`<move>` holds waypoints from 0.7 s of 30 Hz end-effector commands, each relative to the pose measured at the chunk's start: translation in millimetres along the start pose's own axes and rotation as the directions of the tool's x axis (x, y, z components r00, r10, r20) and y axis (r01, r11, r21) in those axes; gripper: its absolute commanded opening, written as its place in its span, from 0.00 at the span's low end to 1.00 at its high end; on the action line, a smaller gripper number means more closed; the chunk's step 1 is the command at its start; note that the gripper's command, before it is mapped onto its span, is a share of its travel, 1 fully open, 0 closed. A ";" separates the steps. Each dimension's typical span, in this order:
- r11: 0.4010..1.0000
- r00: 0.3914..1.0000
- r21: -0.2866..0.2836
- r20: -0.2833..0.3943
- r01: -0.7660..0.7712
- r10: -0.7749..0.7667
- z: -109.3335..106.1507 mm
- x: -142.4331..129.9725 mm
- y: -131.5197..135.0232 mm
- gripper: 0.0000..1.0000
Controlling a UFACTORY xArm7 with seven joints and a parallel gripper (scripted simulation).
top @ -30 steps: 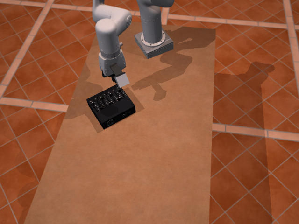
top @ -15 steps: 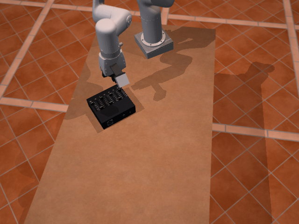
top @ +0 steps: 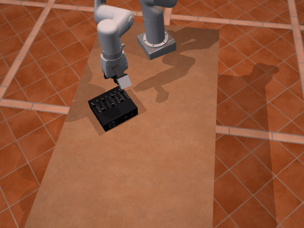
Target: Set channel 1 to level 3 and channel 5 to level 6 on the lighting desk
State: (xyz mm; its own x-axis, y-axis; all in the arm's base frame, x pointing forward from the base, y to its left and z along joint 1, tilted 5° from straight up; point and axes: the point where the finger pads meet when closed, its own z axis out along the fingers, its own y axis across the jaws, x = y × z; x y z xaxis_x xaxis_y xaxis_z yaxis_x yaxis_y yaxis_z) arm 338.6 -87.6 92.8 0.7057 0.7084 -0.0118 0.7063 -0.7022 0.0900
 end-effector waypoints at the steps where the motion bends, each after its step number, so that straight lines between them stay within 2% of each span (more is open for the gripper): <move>1: 1.000 1.000 -0.003 -0.002 0.000 0.000 -0.7 0.8 1.2 0.00; 21: 1.000 1.000 -0.003 -0.002 0.000 0.000 10.4 0.5 1.4 0.00</move>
State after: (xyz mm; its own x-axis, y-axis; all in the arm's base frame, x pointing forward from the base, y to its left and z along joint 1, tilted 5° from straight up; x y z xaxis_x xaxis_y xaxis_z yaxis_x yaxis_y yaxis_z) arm 339.1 -88.6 83.2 0.7056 0.7085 -0.0115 0.7064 -0.7021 0.0901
